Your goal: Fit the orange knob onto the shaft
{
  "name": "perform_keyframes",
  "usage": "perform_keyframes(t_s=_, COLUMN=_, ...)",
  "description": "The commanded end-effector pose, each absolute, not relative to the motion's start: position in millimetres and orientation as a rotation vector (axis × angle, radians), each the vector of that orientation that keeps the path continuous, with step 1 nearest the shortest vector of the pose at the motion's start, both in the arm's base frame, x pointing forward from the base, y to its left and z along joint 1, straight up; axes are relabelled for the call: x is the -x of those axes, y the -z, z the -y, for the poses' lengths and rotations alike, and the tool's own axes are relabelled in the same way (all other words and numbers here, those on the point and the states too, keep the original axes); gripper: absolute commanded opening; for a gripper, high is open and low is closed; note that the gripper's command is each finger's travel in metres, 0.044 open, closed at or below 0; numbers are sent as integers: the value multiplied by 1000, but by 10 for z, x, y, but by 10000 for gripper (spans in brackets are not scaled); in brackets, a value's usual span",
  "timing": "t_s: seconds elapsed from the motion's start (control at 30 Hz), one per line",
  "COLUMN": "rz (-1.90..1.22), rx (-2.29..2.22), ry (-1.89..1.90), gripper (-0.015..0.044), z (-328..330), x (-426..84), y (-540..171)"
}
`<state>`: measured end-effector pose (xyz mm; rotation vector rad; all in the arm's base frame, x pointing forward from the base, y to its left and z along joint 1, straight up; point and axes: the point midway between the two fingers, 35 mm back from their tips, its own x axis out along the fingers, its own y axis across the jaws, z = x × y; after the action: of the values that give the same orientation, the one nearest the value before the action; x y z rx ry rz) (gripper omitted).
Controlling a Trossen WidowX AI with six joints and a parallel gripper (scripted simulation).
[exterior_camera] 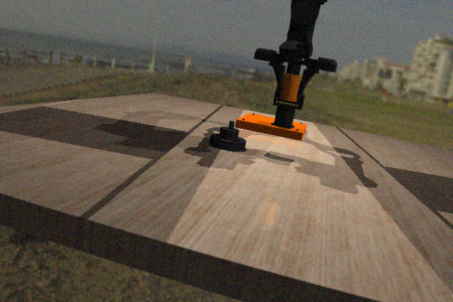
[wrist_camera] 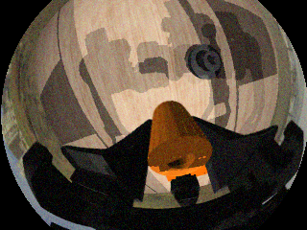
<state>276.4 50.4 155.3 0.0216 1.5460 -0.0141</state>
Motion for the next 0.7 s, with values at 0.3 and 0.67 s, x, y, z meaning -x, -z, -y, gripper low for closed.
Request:
perform_keyframes(t_s=0.3, rz=-1536, rx=-24, ry=12, gripper=0, z=-264, x=-3020, y=-1483)
perform_keyframes(t_s=0.67, rz=-1533, rx=-22, ry=13, gripper=0, z=-13, x=-3207, y=-1393)
